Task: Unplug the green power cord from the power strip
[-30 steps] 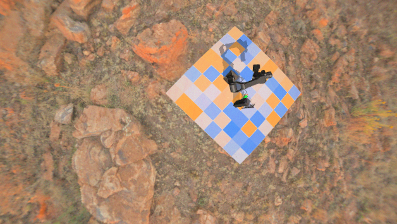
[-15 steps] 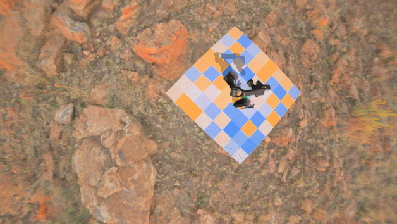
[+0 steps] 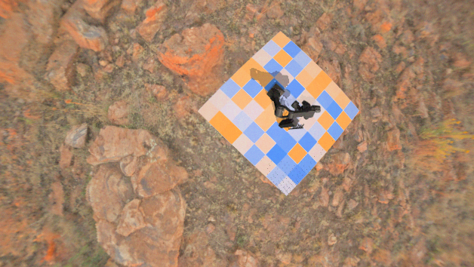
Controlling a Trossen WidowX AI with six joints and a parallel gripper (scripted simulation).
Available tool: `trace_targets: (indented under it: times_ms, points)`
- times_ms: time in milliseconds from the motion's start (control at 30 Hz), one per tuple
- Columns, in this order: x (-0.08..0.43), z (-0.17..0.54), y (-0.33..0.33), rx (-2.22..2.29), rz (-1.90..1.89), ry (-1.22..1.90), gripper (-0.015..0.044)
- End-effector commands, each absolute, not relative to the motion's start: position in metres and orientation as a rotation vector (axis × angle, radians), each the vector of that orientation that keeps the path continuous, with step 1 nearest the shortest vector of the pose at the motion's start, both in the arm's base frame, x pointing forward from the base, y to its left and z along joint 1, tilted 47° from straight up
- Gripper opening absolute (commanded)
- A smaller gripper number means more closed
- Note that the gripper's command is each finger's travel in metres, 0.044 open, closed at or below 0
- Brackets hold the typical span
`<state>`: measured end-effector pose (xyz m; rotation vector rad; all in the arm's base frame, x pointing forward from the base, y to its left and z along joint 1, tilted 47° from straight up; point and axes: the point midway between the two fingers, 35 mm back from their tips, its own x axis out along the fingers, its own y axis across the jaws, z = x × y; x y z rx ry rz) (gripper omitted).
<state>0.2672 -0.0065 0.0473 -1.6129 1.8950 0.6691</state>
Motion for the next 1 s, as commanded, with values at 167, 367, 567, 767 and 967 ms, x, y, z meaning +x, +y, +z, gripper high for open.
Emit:
trace_targets:
  times_ms: [167,367,567,767,967]
  points:
    - [0.267,0.055,-0.014,-1.625,0.676,1.9,0.016]
    - [0.266,0.062,-0.021,-1.626,0.677,1.9,0.016]
    - [0.265,0.069,-0.028,-1.626,0.676,1.9,0.016]
    - [0.264,0.076,-0.034,-1.626,0.675,1.901,0.016]
    - [0.264,0.077,-0.036,-1.626,0.675,1.902,0.016]
